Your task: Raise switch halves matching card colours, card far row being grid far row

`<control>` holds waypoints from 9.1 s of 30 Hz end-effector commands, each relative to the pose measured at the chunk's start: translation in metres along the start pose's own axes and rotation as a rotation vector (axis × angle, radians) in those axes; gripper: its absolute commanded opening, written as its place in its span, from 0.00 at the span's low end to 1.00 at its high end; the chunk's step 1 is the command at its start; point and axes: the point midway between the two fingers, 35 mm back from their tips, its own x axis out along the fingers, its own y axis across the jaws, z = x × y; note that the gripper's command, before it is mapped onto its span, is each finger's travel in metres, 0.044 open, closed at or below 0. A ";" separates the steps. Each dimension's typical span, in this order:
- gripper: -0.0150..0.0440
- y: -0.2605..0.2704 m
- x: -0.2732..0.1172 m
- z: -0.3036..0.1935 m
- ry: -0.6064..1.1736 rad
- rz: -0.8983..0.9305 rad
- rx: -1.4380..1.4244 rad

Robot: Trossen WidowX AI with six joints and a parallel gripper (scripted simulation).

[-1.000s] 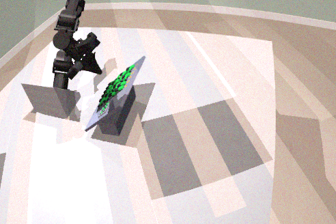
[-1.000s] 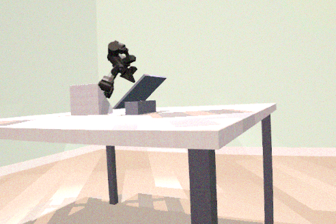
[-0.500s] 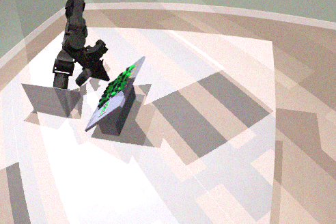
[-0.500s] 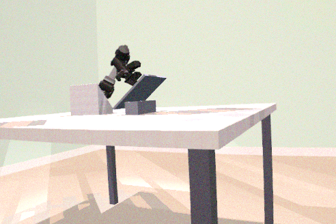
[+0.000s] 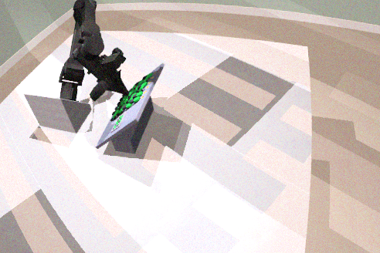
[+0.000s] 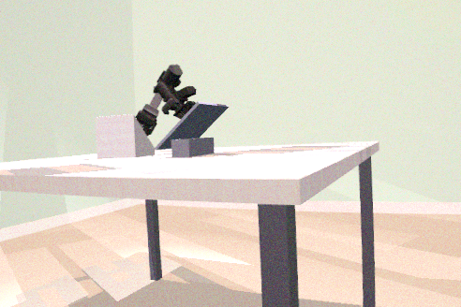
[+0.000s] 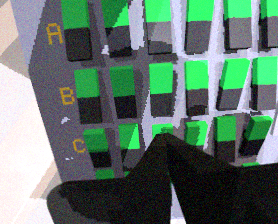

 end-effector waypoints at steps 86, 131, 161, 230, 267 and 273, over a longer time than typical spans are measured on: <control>0.25 -0.001 -0.056 -0.062 -0.020 -0.007 0.009; 0.25 -0.001 0.003 -0.061 -0.049 -0.005 0.008; 0.25 0.000 0.006 -0.061 -0.049 -0.005 0.008; 0.25 -0.048 -0.016 -0.062 -0.049 -0.008 0.005; 0.25 -0.048 0.003 -0.062 -0.050 -0.007 0.005; 0.25 -0.048 0.004 -0.062 -0.050 -0.007 0.005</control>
